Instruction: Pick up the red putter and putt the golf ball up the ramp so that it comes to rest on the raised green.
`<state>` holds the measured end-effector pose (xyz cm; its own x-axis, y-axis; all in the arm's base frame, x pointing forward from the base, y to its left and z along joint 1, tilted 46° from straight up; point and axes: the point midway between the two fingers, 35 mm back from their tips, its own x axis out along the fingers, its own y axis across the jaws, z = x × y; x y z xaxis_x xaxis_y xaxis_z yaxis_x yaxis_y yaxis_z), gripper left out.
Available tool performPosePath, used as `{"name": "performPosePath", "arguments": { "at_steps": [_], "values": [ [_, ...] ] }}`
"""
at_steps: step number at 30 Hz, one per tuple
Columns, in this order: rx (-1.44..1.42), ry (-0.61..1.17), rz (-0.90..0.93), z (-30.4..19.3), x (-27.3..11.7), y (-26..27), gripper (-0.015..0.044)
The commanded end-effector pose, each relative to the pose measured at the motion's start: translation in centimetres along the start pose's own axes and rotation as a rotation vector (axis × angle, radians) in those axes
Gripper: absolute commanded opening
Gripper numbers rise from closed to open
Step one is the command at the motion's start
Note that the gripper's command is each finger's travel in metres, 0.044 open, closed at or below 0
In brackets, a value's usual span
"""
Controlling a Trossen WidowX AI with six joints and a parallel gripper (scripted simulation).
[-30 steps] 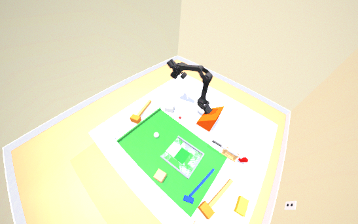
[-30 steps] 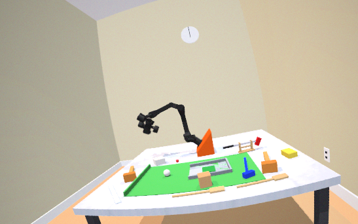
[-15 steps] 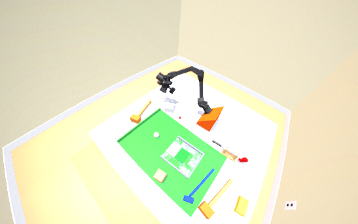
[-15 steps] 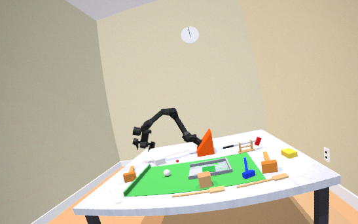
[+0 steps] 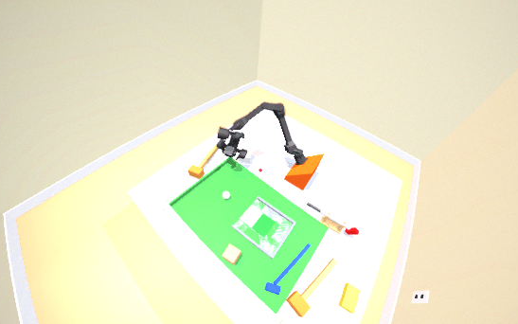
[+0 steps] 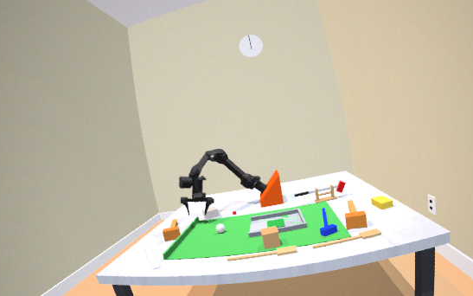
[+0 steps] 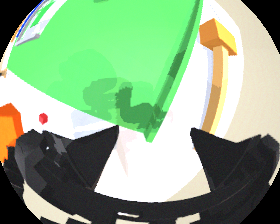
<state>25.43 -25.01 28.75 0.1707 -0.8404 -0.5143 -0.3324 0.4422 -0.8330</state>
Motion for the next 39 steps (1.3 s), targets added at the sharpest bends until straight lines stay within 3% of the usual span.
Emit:
{"name": "performPosePath", "arguments": {
  "at_steps": [1, 8, 20, 27, 34, 39],
  "values": [
    [-0.059, -0.105, 0.067, 4.6, -0.3, 2.7, 0.044],
    [-0.226, -0.245, 0.173, 13.2, -1.7, 8.8, 0.044],
    [-0.637, -0.421, 0.359, 24.1, -9.3, 26.6, 0.044],
    [-0.903, -0.438, 0.418, 24.4, -14.3, 38.3, 0.044],
    [-1.166, -0.39, 0.416, 20.6, -17.7, 49.3, 0.044],
    [-1.217, -0.373, 0.407, 19.4, -18.2, 51.6, 0.044]
  ]
}}
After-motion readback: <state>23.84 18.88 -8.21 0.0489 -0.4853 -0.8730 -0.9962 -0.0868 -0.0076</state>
